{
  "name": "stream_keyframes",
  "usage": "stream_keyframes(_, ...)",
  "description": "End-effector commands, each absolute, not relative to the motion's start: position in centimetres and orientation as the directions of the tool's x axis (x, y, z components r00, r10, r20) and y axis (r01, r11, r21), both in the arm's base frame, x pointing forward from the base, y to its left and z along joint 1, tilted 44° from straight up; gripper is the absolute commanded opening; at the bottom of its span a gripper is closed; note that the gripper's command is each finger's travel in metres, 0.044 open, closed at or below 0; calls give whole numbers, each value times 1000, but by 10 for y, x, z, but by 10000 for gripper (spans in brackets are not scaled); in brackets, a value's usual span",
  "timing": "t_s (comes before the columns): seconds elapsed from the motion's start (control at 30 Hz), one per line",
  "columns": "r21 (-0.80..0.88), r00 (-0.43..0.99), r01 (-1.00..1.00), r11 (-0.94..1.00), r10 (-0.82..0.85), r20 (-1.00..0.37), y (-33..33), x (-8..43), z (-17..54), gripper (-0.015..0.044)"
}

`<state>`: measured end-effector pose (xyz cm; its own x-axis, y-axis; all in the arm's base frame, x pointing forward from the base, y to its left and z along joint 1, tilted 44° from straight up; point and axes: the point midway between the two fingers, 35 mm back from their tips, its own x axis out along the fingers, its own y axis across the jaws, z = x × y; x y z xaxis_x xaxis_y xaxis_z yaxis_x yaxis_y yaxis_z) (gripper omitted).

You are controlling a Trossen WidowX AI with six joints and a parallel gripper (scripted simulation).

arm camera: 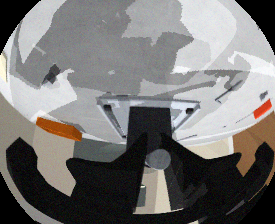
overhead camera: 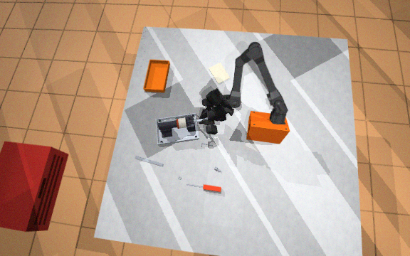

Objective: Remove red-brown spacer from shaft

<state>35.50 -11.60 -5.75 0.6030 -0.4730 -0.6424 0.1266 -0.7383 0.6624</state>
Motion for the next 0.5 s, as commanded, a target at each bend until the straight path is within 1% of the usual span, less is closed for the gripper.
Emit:
stream_keyframes(0.0,665,603,129,-735,-475,-642,-116,354,-57,0)
stream_keyframes(0.47,665,602,129,-735,-475,-642,-116,353,-57,0)
